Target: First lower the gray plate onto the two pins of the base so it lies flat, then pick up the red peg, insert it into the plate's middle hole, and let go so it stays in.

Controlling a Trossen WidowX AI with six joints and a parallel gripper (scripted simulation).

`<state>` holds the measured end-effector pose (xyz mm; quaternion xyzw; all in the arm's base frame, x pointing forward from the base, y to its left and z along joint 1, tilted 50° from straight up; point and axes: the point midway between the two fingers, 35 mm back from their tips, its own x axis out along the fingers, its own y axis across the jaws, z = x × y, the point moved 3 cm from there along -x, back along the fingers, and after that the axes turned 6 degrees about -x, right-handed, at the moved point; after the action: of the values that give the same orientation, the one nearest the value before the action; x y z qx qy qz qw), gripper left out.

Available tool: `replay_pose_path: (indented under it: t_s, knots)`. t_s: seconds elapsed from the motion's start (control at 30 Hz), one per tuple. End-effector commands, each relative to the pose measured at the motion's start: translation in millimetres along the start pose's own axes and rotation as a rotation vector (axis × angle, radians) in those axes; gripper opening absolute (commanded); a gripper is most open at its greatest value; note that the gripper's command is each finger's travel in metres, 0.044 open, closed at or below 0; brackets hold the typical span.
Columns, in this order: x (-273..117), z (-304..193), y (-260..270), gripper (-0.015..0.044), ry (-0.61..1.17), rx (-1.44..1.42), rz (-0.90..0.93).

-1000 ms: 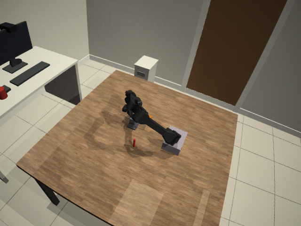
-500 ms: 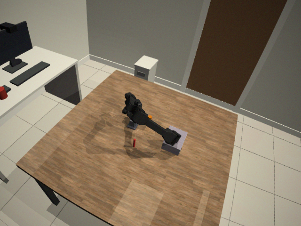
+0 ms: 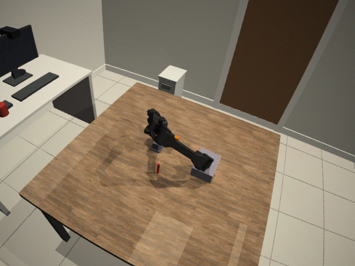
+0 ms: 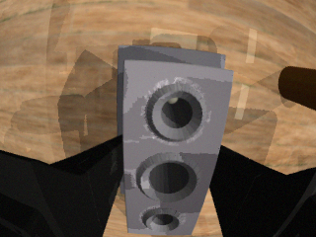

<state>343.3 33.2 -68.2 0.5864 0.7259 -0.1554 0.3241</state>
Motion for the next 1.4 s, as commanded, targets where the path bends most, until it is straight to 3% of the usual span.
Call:
replay_pose_path:
  t_s: [0.0,0.17,0.33,0.57,0.9,1.37]
  knots:
    - [0,0,0,0.0315,0.0,-0.003,-0.001]
    - [0,0,0,0.044,0.0,-0.003,-0.001]
    - [-11,1,2,0.044,-0.005,-0.003,0.0]
    - [-115,2,1,0.044,-0.001,0.003,-0.004]
    - [-118,2,3,0.044,-0.001,-0.001,-0.004]
    - [-127,-177,-37,0.044,0.003,-0.336,-0.006]
